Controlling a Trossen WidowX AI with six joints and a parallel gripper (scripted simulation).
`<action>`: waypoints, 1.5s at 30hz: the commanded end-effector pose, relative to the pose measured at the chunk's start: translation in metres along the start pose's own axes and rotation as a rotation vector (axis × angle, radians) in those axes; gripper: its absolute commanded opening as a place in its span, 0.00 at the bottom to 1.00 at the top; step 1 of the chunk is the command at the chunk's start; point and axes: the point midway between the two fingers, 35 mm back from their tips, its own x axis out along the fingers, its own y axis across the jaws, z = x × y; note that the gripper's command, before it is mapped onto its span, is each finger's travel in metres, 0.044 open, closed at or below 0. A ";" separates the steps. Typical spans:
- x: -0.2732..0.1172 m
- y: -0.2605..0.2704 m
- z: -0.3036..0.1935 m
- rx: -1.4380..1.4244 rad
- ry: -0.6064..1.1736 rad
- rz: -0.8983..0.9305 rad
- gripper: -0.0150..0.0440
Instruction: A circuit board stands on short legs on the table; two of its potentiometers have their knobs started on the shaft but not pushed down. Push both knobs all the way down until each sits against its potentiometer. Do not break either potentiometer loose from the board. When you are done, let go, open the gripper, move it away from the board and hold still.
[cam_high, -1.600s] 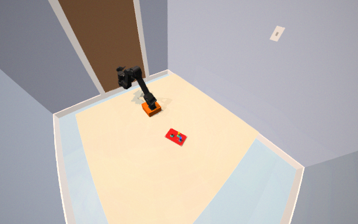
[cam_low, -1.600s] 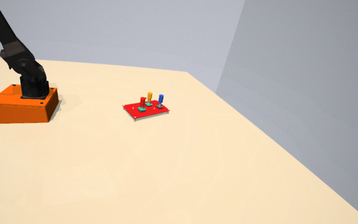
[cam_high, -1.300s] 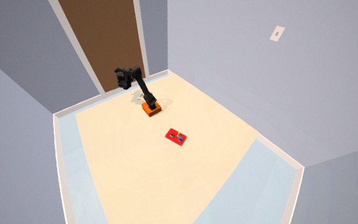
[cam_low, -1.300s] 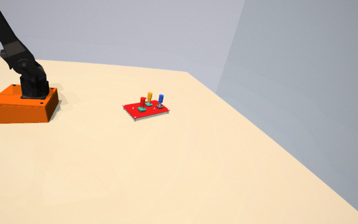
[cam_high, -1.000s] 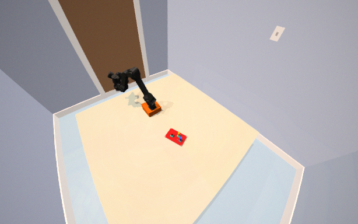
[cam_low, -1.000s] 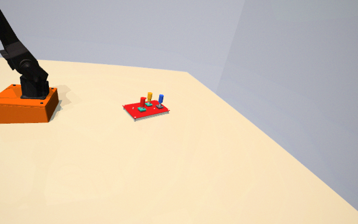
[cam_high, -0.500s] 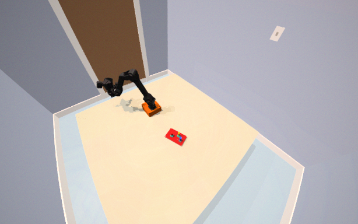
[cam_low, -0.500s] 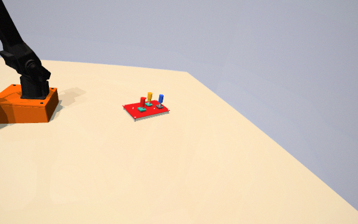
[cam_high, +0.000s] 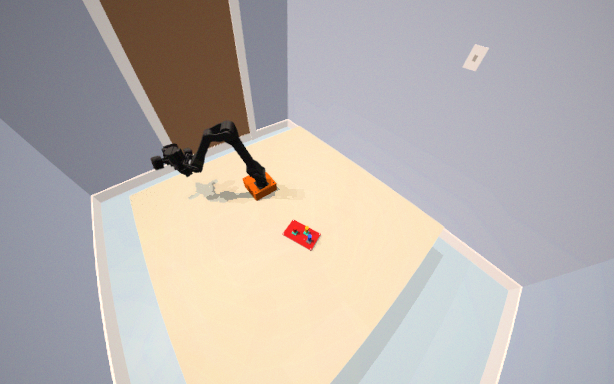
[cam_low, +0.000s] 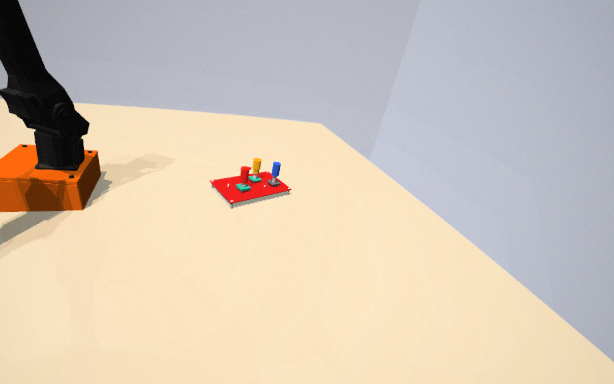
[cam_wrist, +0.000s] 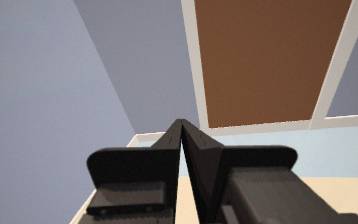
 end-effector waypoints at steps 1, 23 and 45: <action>-0.021 0.034 -0.003 -0.067 0.038 0.095 0.25; -0.169 0.154 -0.066 -0.491 0.243 0.596 0.25; -0.352 0.187 -0.102 -0.883 0.306 1.100 0.25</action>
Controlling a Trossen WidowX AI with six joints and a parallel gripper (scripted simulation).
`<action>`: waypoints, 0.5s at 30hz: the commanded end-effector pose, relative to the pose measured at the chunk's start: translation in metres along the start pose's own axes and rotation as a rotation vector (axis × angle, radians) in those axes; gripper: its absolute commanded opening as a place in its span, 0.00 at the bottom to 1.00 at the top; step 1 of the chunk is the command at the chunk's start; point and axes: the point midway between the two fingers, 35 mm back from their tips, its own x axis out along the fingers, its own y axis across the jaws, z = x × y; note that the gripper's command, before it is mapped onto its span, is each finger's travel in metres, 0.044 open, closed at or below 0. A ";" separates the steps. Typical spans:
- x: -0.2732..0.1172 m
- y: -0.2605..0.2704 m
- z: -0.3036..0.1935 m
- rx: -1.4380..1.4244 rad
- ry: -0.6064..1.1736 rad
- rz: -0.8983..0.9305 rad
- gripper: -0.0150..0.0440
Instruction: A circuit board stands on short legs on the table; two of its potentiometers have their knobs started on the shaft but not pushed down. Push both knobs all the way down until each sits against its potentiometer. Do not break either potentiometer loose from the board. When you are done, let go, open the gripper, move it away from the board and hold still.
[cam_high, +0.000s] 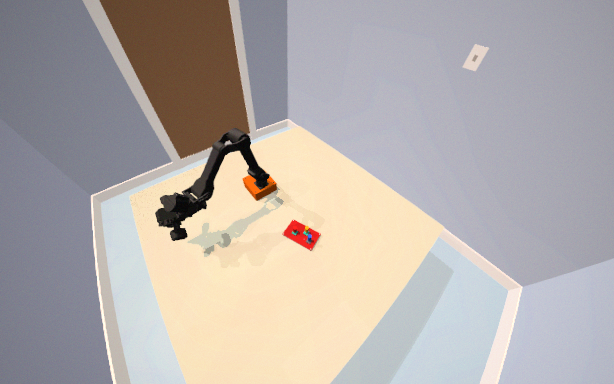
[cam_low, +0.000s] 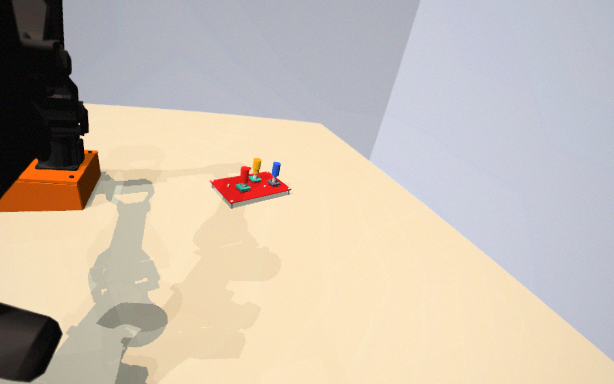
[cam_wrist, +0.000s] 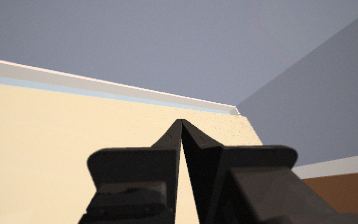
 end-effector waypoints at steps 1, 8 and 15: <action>-0.019 0.031 0.011 -0.077 -0.013 0.089 0.25; -0.049 0.083 0.007 -0.252 0.007 0.237 0.25; -0.086 0.129 -0.002 -0.421 0.017 0.380 0.25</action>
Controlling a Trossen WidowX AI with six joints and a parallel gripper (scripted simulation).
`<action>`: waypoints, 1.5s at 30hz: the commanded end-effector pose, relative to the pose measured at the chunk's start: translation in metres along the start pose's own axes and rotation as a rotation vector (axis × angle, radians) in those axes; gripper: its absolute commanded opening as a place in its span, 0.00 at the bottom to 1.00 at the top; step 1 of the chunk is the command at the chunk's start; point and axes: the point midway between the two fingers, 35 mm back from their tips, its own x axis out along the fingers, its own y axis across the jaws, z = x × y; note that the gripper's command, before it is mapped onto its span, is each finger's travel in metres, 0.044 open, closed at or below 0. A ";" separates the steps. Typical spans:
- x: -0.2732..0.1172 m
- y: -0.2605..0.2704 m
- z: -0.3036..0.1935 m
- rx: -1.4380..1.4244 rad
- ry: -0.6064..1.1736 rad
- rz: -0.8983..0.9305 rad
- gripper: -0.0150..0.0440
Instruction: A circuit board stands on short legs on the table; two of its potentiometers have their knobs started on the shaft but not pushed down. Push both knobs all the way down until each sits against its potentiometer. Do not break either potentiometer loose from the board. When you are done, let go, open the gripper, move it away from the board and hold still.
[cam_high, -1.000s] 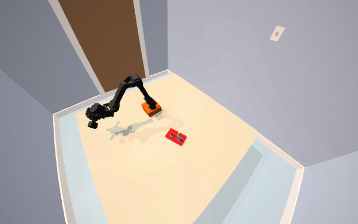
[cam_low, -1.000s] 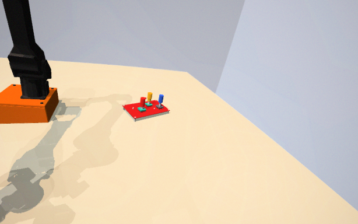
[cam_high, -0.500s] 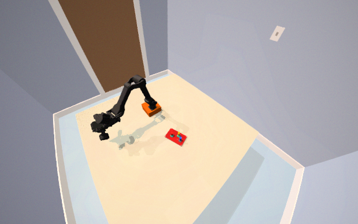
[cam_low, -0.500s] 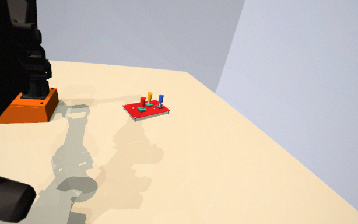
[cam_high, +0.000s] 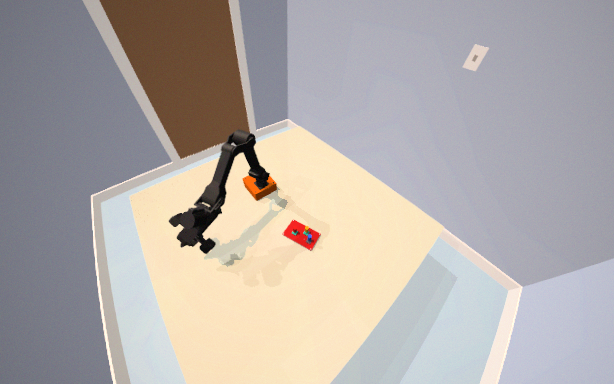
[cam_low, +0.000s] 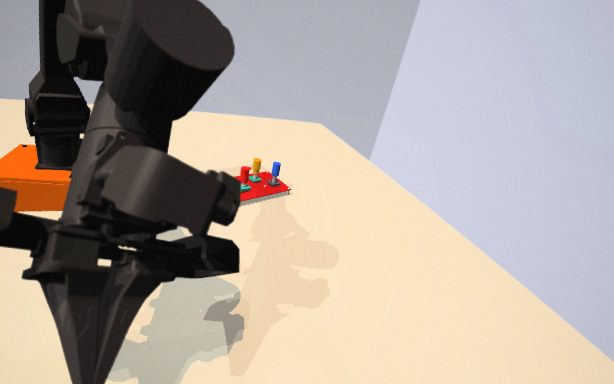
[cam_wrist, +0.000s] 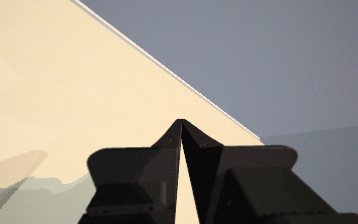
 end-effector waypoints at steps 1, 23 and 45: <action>-0.018 0.029 0.012 -0.091 -0.018 0.079 0.25; -0.108 0.161 0.002 -0.574 -0.020 0.443 0.25; -0.237 0.247 -0.058 -1.226 -0.042 0.829 0.25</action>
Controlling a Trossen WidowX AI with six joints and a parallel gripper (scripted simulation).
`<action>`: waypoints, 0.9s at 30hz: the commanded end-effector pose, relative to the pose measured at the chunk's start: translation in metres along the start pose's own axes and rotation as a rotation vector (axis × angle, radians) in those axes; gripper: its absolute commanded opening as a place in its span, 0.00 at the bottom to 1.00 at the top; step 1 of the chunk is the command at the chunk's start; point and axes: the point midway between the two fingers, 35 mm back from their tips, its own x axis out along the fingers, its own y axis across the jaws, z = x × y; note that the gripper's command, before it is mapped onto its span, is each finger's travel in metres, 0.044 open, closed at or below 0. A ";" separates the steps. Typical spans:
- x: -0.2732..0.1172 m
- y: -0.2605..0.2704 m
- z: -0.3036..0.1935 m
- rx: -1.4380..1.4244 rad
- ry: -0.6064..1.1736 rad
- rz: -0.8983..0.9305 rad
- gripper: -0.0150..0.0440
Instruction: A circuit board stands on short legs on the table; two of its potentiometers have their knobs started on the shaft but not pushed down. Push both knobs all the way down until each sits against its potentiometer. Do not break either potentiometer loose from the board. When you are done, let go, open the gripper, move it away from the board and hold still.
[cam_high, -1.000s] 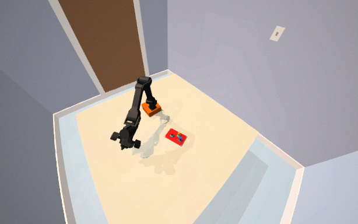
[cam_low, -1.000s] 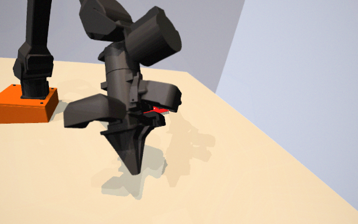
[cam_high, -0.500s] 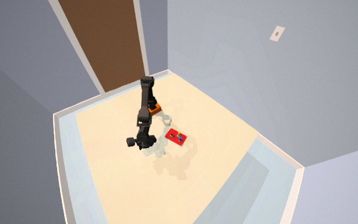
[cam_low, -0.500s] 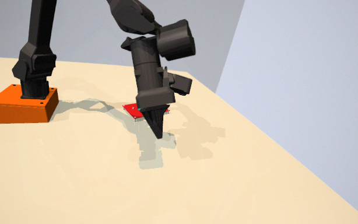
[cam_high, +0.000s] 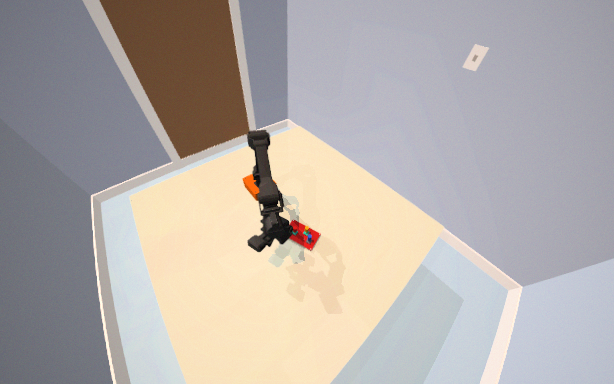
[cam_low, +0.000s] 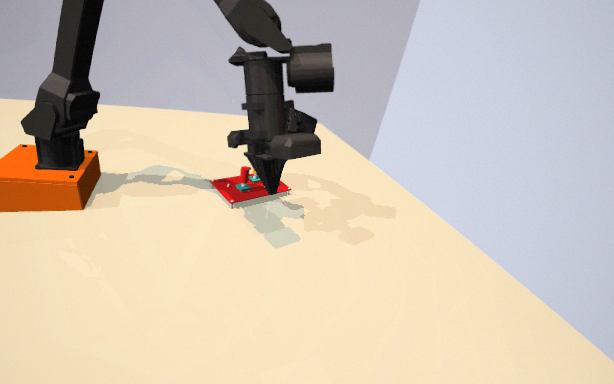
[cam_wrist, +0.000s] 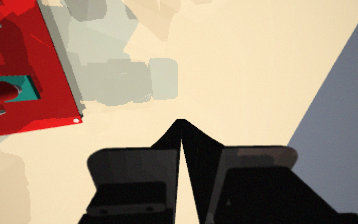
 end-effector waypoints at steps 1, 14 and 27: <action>-0.014 0.025 0.015 -0.127 -0.016 0.061 0.25; -0.049 0.111 0.034 -0.507 -0.013 0.276 0.25; -0.038 0.132 0.033 -0.578 -0.012 0.315 0.25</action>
